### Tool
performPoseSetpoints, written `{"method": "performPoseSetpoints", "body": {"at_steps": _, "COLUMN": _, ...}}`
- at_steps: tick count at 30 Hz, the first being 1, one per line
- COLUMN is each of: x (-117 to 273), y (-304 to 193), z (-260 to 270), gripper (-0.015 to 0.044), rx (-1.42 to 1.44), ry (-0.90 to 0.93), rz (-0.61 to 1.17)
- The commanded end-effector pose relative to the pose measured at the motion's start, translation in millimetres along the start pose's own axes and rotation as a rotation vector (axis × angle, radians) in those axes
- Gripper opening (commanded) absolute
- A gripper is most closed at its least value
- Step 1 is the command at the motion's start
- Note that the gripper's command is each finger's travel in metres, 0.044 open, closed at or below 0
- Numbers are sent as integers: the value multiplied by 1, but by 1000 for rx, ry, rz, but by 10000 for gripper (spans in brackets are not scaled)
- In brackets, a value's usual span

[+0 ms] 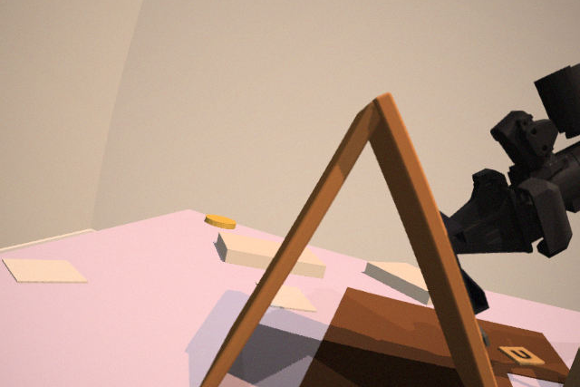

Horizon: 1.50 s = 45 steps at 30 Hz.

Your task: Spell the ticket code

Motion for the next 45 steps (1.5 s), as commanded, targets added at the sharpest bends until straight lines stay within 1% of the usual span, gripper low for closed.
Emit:
{"method": "performPoseSetpoints", "body": {"at_steps": 1, "x": 0, "y": 1, "z": -2, "gripper": 0, "rx": 4, "ry": 2, "rz": -2}}
{"method": "performPoseSetpoints", "body": {"at_steps": 45, "x": 0, "y": 5, "z": -23, "gripper": 0, "rx": 5, "ry": 1, "rz": -2}}
Point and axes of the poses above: the point midway between the two fingers, 35 mm back from their tips, its own x axis back along the fingers, its own z axis across the jaws, y = z × x, the point moved 4 cm from there along x, back along the fingers, and after that the axes turned 11 degrees about -x, right-handed, at the moved point
